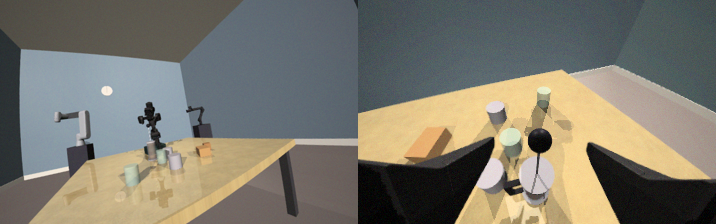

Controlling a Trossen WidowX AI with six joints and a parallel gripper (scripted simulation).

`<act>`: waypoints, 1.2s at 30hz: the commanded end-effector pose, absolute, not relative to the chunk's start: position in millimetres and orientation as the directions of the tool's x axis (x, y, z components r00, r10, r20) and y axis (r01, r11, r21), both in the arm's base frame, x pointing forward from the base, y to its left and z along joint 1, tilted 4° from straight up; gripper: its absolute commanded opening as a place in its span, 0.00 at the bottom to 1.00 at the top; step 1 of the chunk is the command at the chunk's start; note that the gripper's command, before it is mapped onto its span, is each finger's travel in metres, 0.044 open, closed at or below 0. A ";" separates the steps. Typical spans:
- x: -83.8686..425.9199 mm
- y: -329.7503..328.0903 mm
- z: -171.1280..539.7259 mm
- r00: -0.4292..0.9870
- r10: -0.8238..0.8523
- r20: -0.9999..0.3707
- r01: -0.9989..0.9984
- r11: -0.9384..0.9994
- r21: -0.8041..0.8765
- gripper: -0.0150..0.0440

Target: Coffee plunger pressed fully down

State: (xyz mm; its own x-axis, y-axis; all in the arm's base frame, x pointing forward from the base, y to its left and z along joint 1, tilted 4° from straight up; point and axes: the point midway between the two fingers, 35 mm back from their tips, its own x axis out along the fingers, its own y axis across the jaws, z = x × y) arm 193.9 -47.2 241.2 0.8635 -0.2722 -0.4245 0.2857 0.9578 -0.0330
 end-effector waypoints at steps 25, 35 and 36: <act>216.8 -54.6 225.0 0.860 -0.269 -0.434 0.281 0.959 -0.037 0.56; 216.8 -54.6 225.0 0.860 -0.269 -0.434 0.281 0.959 -0.037 0.45; 216.8 -54.6 225.0 0.860 -0.269 -0.434 0.281 0.959 -0.037 0.45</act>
State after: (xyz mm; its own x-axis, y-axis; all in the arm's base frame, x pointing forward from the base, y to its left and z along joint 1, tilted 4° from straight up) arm 216.5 -54.5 225.6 0.8601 -0.2692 -0.4334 0.2823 0.9587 -0.0353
